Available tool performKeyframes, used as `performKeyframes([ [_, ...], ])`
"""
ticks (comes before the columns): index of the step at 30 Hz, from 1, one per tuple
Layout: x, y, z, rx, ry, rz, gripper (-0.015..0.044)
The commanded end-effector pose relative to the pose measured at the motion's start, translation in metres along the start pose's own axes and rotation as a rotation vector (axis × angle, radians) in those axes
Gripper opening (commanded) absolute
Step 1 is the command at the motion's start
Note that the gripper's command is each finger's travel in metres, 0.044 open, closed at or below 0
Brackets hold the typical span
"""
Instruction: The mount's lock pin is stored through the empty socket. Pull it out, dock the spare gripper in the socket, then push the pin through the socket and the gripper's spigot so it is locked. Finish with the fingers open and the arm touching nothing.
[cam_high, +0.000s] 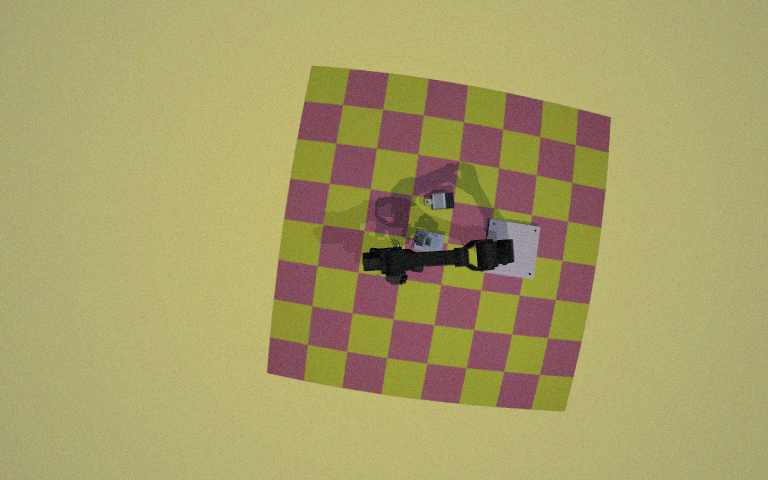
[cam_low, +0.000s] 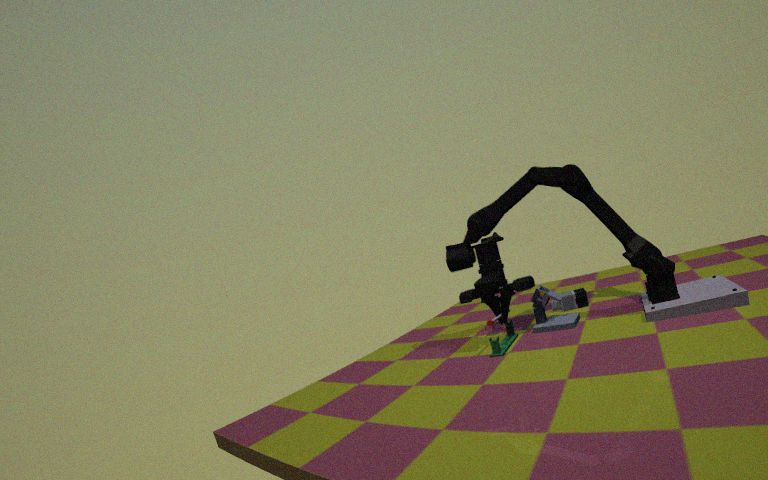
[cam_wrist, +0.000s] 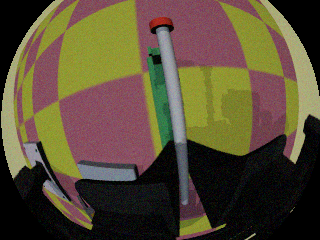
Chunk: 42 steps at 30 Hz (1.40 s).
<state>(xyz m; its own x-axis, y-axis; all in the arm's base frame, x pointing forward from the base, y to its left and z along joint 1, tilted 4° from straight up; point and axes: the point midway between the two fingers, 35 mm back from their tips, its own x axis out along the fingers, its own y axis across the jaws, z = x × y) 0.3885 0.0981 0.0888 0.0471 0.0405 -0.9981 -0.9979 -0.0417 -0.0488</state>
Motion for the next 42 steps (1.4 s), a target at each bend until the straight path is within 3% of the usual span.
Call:
performKeyframes([
  [1, 0.006, 0.000, -0.001, -0.005, 0.001, 0.002, 0.0000],
  [19, 0.033, 0.000, -0.003, -0.005, 0.001, 0.002, 0.0000],
  [42, 0.031, 0.000, -0.003, -0.001, 0.000, -0.003, 0.0000],
])
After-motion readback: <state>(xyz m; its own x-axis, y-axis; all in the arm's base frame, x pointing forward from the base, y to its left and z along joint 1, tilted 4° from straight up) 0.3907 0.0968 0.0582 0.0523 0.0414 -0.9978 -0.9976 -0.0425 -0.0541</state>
